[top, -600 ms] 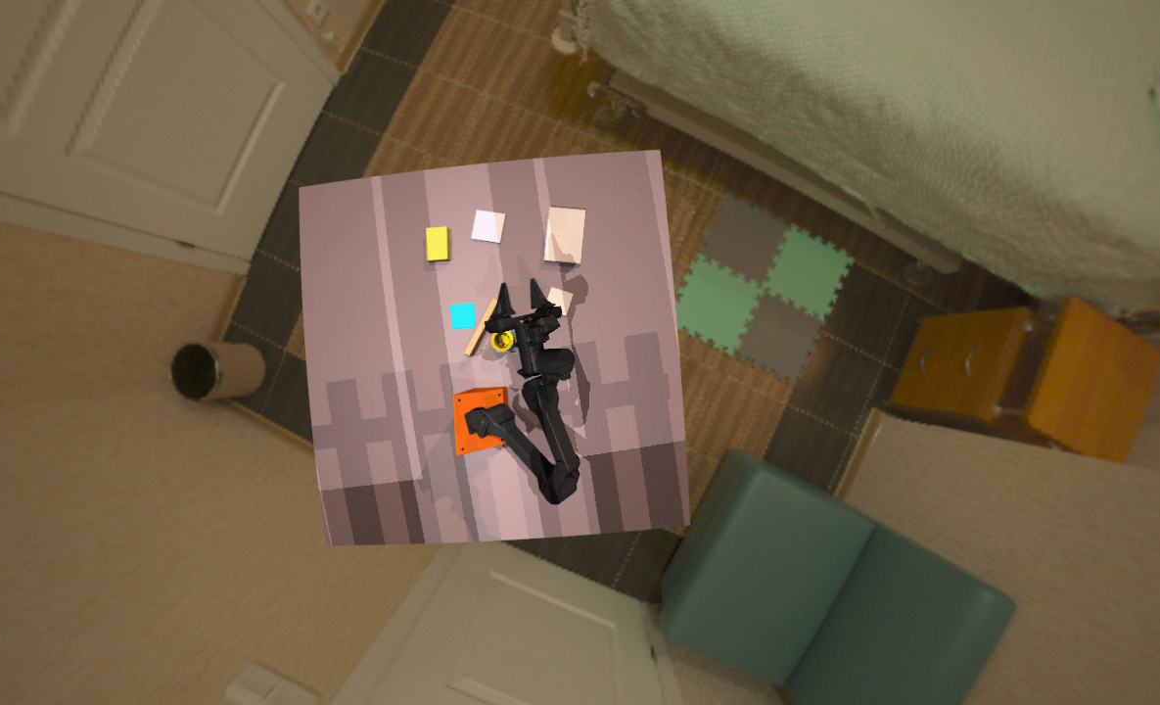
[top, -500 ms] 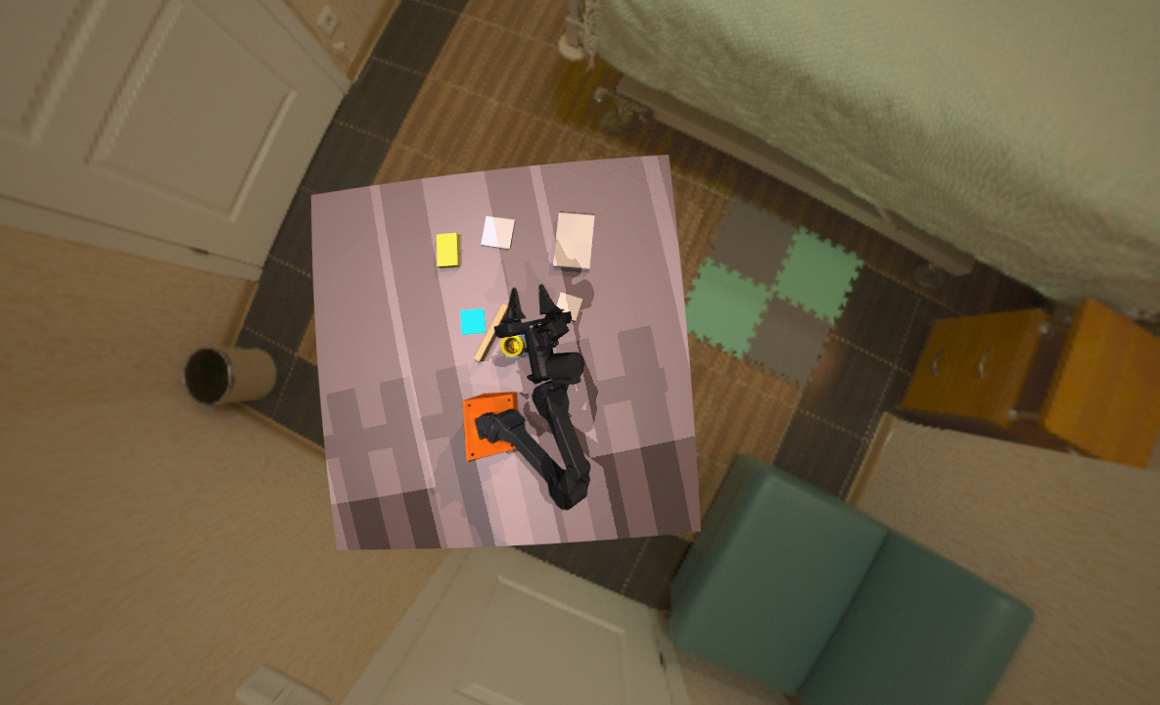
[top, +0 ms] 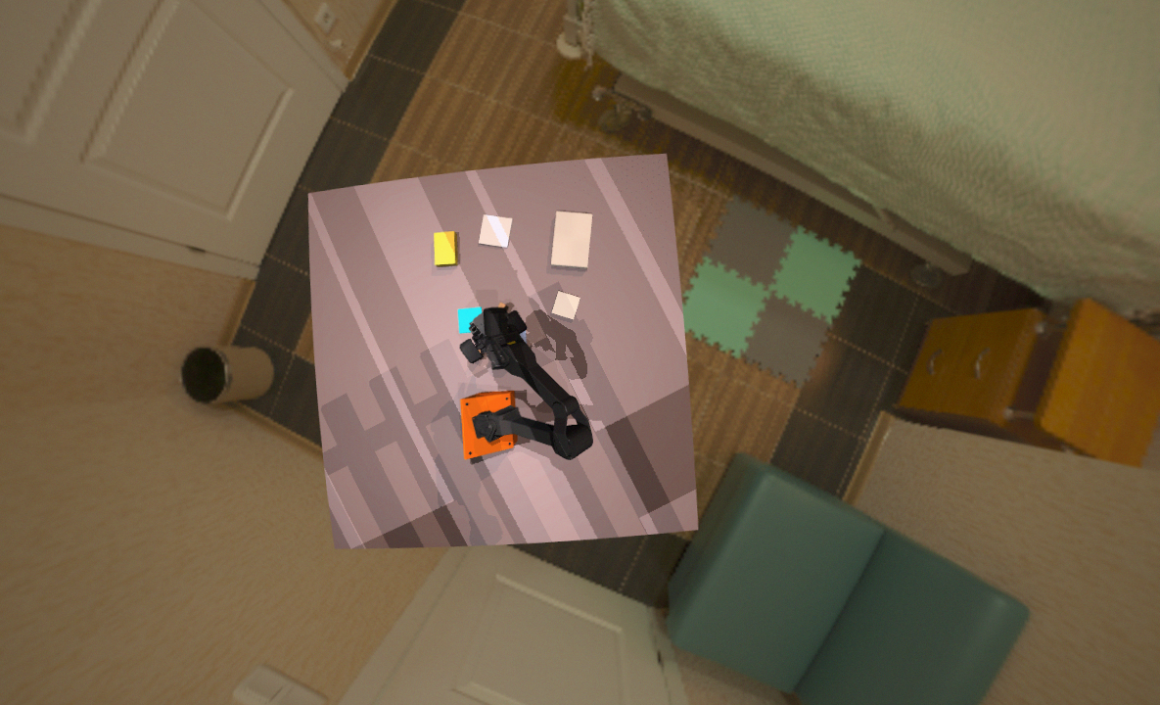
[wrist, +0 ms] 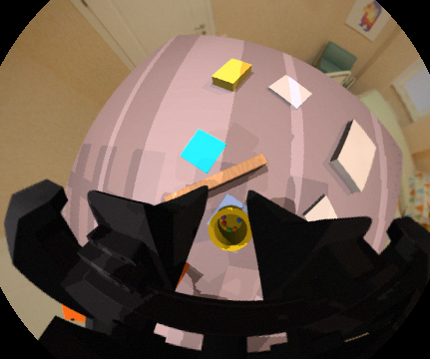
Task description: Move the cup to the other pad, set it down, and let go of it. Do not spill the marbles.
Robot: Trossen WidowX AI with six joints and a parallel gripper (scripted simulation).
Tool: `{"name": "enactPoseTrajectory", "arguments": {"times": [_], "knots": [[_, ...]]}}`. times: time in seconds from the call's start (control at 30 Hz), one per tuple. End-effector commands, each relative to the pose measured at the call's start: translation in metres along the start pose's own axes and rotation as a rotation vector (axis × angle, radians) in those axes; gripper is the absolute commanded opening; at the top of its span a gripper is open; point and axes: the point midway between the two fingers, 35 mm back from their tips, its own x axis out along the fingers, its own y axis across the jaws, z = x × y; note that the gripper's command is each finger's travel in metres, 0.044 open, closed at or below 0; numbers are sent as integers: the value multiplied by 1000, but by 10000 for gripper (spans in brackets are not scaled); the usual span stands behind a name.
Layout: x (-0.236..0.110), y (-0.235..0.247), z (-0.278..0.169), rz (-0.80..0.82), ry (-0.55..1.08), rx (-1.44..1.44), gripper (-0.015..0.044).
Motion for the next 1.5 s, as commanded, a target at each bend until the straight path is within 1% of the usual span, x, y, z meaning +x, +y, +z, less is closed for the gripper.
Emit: {"name": "enactPoseTrajectory", "arguments": {"times": [0.0, 0.03, 0.13, 0.57, 1.47], "knots": [[18, 21, -59, 32, 348, -391, 167], [19, 23, -71, 44, 419, -484, 167], [21, 14, -75, 55, 482, -569, 167], [23, 15, -77, 56, 482, -569, 167], [63, 12, -96, 57, 480, -569, 167]]}}
